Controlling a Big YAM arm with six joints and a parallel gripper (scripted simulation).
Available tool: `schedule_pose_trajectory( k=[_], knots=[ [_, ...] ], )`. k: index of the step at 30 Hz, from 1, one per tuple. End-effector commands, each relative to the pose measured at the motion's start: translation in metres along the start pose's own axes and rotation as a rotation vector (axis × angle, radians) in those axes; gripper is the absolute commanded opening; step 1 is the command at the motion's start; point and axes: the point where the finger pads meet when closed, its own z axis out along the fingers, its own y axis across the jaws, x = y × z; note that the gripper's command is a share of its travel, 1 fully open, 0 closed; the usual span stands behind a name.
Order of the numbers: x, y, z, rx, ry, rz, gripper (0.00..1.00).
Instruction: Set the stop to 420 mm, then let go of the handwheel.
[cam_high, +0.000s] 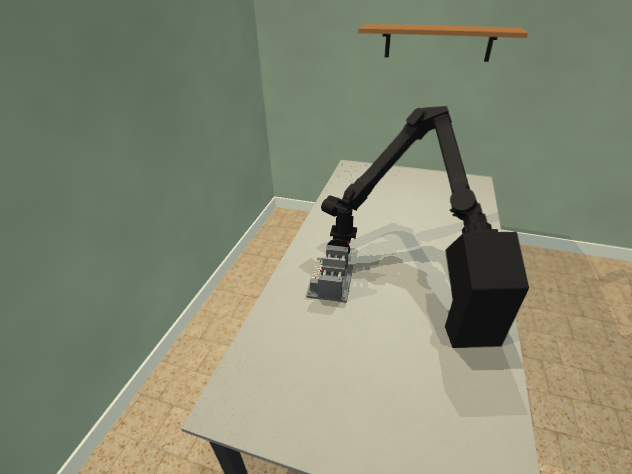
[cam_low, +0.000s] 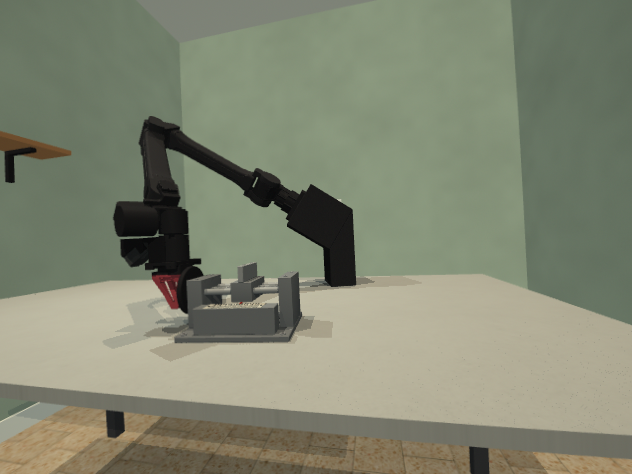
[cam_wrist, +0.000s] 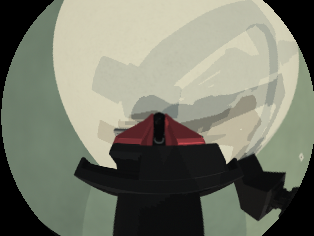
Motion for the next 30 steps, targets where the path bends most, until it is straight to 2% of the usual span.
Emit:
schedule_pose_trajectory(
  k=[1,12,15,21,30],
  knots=[
    [-0.001,0.007,-0.002,-0.001,-0.005,0.004,0.06],
    [-0.001,0.007,-0.002,-0.001,-0.006,0.004,0.06],
    [-0.007,0.0,-0.009,-0.009,-0.011,0.016,0.06],
    [-0.01,-0.007,-0.012,-0.014,-0.017,0.026,0.06],
    [-0.008,-0.021,-0.01,0.004,-0.012,0.018,0.06]
  ],
)
